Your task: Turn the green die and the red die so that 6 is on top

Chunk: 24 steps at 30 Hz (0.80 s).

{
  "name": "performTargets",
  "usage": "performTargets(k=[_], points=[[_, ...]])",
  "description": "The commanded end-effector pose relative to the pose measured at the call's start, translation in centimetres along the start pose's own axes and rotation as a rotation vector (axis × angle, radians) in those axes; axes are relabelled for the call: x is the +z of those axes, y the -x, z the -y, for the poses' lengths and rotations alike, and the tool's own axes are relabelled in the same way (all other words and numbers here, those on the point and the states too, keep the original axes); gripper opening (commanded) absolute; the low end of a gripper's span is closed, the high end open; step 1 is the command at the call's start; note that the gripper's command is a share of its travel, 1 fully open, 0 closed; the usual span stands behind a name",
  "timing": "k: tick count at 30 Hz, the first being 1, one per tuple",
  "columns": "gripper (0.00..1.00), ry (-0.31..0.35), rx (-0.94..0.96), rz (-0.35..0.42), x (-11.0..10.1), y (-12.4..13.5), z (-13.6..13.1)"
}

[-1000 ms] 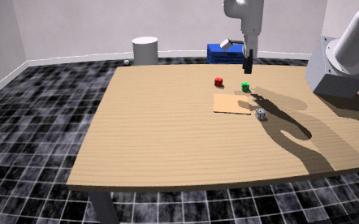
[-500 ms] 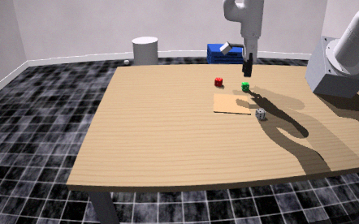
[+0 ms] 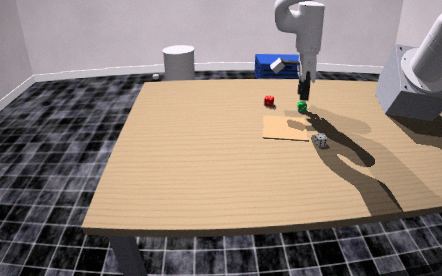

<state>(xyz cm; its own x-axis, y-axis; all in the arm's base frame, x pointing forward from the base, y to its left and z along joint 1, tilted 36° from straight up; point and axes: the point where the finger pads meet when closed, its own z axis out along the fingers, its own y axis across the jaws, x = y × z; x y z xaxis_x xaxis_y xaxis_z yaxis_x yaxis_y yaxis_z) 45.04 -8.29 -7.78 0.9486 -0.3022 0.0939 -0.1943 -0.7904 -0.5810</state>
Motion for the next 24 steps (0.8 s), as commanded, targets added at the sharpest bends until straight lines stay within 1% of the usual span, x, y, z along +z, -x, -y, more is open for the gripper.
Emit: performTargets(k=[1, 12, 24], points=[[0.47, 0.000, 0.000, -0.002, 0.69, -0.08, -0.01], [0.47, 0.000, 0.000, -0.002, 1.33, -0.07, 0.00], [0.47, 0.000, 0.000, -0.002, 1.41, -0.07, 0.00]])
